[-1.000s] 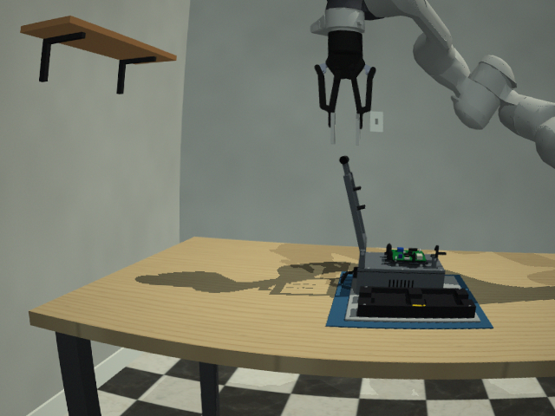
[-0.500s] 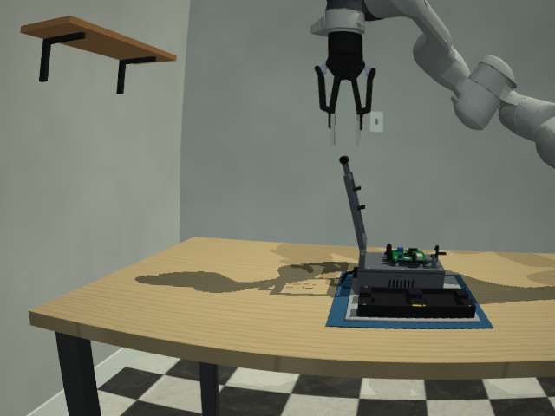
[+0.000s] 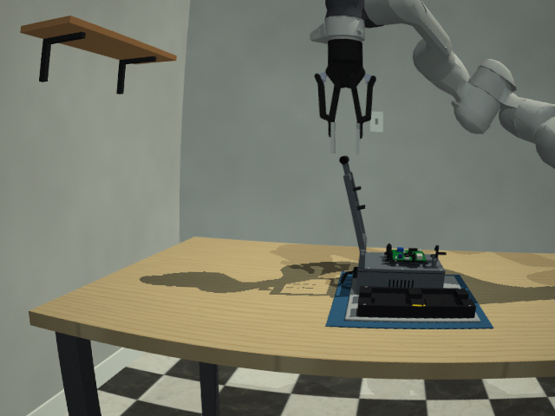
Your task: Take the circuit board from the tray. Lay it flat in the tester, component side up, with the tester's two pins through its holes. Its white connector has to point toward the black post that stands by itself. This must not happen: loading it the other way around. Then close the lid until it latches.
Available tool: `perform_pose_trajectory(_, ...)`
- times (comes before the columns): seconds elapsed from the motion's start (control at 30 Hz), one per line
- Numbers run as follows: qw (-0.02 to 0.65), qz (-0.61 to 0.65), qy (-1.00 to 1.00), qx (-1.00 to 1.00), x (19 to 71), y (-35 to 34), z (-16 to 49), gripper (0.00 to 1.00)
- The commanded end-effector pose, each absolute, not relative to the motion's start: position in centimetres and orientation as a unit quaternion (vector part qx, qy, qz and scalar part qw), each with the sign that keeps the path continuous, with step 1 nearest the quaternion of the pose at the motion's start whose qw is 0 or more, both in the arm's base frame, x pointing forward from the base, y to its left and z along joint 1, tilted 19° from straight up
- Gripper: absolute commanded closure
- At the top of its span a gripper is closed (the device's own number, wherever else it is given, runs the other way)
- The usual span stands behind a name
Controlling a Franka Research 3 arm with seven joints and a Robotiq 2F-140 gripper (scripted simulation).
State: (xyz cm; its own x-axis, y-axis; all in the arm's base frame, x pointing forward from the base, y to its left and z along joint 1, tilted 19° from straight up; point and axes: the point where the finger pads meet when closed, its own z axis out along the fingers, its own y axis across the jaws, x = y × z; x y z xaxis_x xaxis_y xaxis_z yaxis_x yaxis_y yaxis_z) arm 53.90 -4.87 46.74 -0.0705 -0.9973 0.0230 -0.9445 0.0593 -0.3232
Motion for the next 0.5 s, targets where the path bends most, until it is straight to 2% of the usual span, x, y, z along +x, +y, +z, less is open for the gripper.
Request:
perform_pose_trajectory(0.0,0.105,-0.130,0.723,-0.671,54.3,-5.1,46.2,0.70)
perform_pose_trajectory(0.47,0.105,-0.130,0.723,-0.671,54.9,-5.2,44.7,0.70)
